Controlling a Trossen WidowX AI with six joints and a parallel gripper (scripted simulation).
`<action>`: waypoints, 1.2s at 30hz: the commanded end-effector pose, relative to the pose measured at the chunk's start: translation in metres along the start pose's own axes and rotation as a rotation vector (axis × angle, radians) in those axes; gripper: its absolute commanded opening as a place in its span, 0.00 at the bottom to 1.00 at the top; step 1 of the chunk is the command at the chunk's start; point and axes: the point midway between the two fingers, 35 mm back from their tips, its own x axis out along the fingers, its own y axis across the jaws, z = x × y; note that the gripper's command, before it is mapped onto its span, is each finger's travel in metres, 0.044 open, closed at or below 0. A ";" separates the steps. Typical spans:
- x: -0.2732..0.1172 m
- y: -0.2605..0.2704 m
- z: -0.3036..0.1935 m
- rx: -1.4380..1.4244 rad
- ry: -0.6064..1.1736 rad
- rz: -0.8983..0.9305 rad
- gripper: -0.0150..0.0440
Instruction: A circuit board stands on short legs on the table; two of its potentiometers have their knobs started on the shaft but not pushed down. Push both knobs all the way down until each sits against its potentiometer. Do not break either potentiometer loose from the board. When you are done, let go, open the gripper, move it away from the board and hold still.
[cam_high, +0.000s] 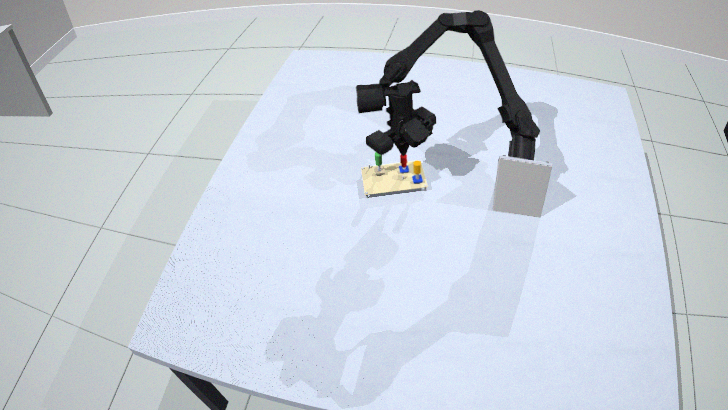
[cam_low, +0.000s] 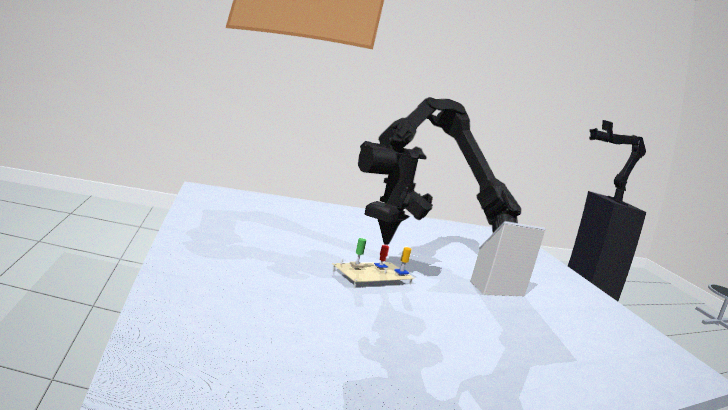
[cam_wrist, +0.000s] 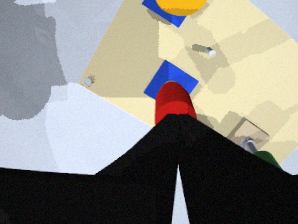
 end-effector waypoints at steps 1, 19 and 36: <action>0.002 0.000 -0.001 -0.004 0.004 0.002 0.25; 0.006 0.000 -0.001 -0.004 0.004 0.002 0.25; 0.006 0.000 -0.001 -0.004 0.004 0.002 0.25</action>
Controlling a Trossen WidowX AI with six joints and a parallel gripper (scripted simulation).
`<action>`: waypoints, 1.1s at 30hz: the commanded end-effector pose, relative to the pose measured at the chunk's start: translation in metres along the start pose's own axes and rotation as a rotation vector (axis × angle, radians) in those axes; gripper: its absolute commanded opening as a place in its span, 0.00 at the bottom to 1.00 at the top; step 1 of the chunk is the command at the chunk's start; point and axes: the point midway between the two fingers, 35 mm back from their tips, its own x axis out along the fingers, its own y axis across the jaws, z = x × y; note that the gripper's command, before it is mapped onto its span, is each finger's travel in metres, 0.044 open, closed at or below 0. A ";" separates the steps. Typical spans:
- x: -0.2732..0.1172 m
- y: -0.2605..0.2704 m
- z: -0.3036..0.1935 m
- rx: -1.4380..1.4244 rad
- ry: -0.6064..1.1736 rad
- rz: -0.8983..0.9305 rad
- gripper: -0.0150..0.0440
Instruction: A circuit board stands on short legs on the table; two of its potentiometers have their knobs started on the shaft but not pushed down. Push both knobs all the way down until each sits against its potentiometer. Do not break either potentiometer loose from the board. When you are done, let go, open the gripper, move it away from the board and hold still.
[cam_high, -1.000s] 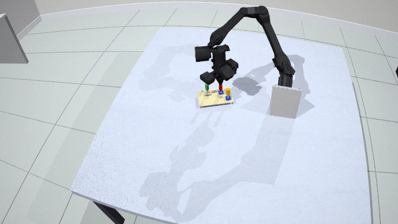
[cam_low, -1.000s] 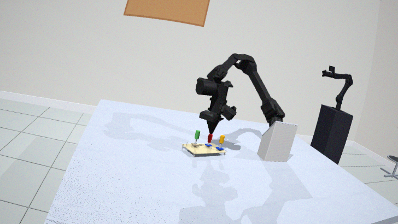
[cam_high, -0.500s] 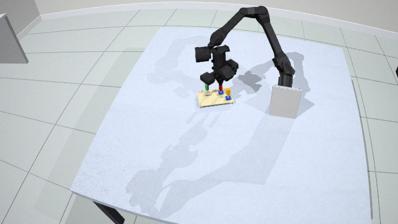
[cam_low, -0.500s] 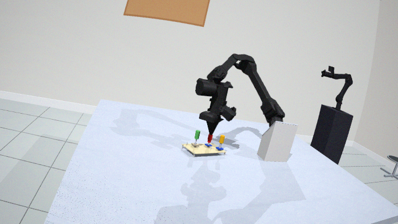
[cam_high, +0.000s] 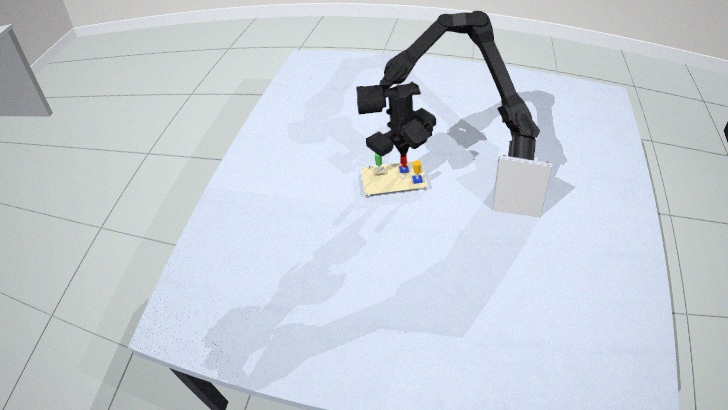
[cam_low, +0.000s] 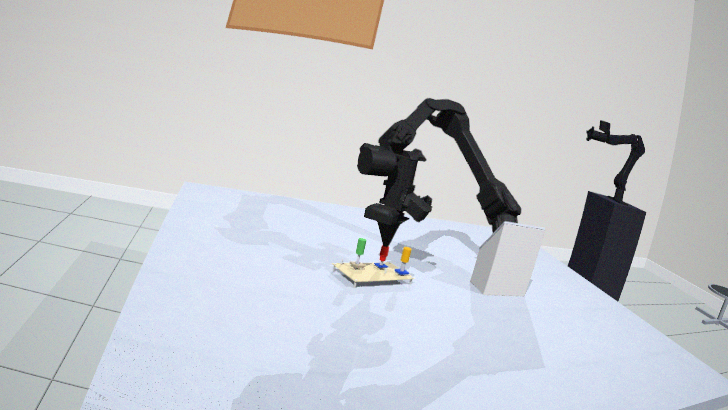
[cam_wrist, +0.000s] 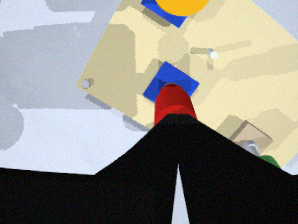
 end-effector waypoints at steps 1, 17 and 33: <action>0.002 0.000 -0.001 -0.003 0.003 0.002 0.25; 0.005 0.000 -0.001 -0.003 0.003 0.002 0.25; 0.008 0.000 -0.001 -0.003 0.003 0.002 0.25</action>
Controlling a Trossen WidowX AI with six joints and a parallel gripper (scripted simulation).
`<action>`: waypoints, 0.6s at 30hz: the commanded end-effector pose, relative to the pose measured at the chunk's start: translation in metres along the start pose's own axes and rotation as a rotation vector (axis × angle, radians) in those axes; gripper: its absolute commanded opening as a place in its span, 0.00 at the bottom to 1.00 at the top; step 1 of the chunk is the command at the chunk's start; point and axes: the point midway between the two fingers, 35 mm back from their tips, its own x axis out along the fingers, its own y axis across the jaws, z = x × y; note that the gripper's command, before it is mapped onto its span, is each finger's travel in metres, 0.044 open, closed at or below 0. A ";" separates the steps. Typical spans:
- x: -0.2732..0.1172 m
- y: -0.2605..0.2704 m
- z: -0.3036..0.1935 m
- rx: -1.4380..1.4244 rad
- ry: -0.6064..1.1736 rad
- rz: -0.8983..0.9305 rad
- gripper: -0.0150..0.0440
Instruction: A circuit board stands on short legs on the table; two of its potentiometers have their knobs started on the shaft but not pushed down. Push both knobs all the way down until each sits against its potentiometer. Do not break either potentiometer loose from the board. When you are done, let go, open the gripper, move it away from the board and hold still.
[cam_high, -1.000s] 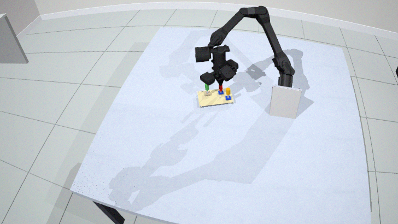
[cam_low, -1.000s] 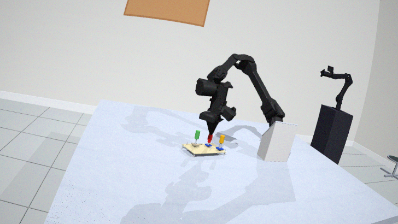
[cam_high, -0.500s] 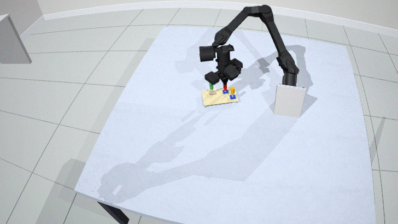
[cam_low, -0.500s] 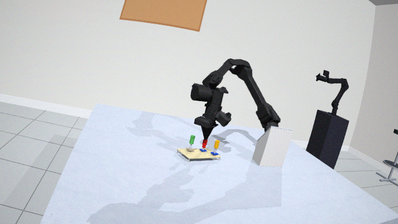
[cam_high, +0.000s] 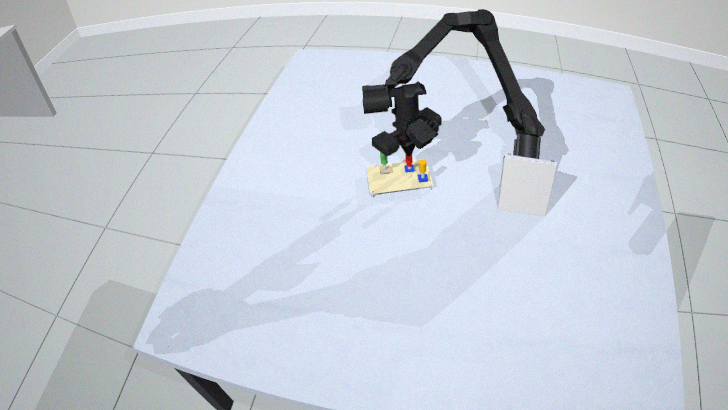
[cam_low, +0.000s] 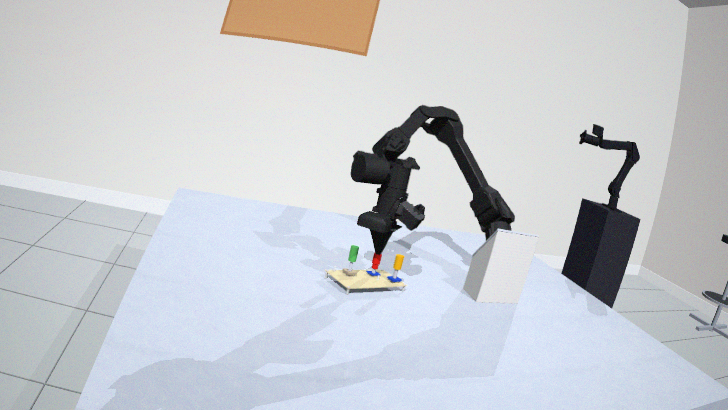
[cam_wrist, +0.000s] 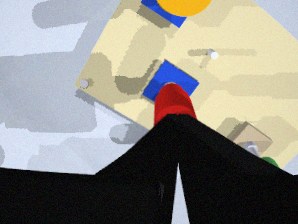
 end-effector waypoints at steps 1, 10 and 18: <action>0.006 0.001 -0.002 0.007 -0.002 0.003 0.25; 0.006 0.001 -0.002 0.007 -0.002 0.003 0.25; 0.008 0.001 -0.002 0.007 -0.002 0.003 0.25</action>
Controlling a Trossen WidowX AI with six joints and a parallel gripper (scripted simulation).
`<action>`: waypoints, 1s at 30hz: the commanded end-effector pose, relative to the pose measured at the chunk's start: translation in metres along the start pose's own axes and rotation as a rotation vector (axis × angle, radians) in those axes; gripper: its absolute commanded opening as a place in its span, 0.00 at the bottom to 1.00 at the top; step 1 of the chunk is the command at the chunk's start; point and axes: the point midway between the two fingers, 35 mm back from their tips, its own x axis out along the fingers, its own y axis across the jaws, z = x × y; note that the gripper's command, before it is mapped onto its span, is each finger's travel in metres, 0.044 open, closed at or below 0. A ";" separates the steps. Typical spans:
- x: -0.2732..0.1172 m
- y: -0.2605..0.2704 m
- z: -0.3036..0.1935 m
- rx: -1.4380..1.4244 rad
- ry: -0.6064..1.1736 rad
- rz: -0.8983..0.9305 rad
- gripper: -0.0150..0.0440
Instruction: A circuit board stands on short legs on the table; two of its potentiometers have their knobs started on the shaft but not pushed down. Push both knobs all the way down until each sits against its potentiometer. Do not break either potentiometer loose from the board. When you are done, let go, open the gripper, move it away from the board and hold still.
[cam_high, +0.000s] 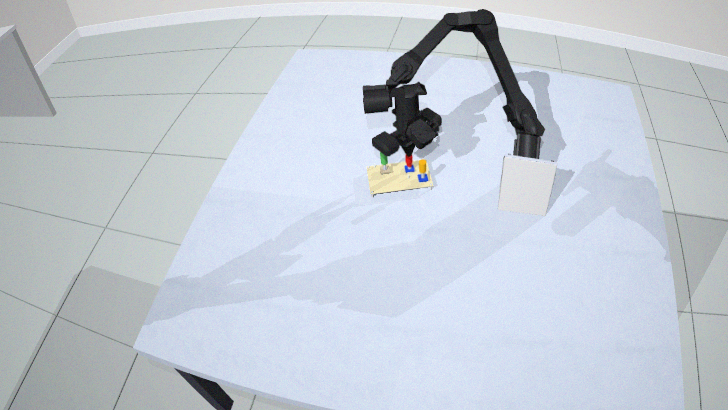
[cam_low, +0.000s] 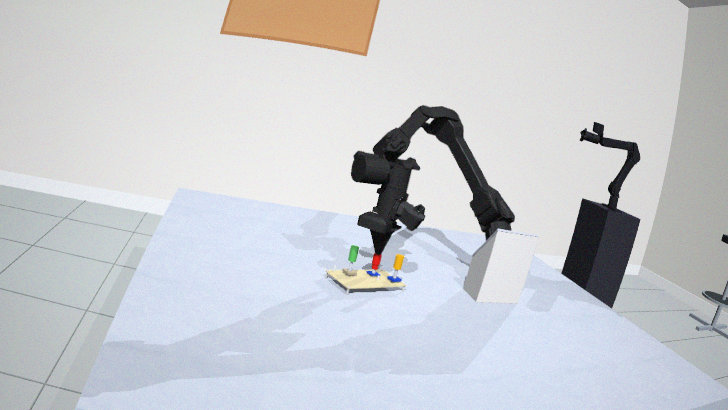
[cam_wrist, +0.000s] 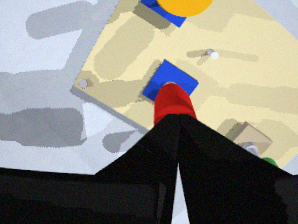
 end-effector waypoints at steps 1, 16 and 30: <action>0.007 0.001 -0.002 0.012 -0.005 0.006 0.25; 0.010 0.001 -0.002 0.012 -0.005 0.006 0.25; 0.013 0.001 -0.002 0.012 -0.005 0.006 0.25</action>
